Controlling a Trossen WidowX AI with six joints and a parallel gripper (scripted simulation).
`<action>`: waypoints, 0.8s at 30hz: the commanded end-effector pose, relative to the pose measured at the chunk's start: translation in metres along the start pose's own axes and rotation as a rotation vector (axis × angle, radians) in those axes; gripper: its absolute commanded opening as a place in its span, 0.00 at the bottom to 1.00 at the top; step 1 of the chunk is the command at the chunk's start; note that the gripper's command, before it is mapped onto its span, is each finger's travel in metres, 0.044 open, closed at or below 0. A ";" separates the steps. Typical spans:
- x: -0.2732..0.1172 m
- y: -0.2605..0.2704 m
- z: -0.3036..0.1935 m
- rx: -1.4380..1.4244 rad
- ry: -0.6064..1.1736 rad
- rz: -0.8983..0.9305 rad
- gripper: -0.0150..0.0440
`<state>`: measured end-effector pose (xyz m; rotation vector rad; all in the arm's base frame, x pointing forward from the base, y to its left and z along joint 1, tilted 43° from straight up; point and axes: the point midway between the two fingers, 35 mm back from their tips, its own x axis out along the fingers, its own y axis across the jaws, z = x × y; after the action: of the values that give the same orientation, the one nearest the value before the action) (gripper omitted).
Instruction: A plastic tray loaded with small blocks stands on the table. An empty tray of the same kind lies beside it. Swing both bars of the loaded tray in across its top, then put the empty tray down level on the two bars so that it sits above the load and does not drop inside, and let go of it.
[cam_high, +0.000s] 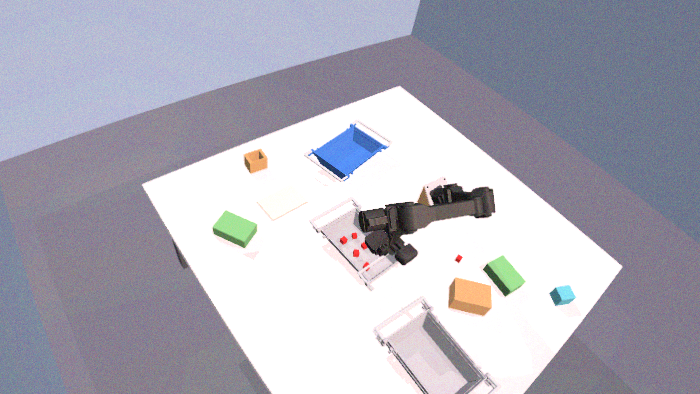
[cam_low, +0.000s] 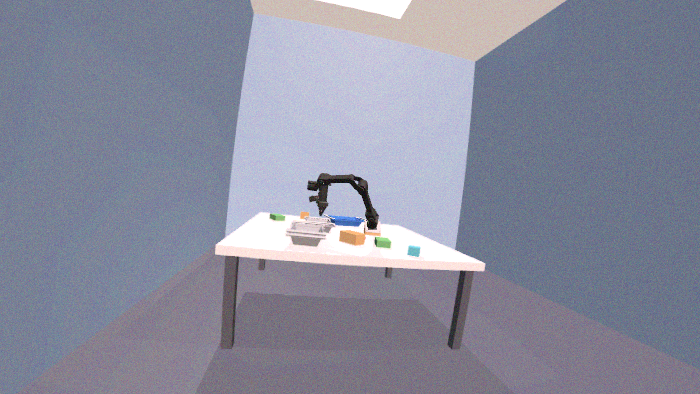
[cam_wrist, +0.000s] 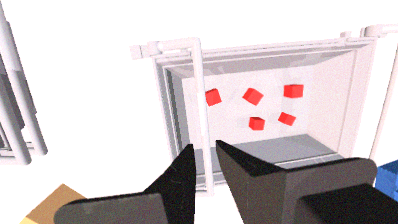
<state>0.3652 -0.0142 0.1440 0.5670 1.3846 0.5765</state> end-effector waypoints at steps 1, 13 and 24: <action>0.002 -0.051 0.011 0.010 0.007 -0.013 0.40; 0.003 -0.238 -0.004 0.000 -0.004 -0.014 0.40; 0.005 -0.241 -0.005 -0.001 -0.004 -0.014 0.40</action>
<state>0.3707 -0.1870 -0.0223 0.5709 1.3860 0.5637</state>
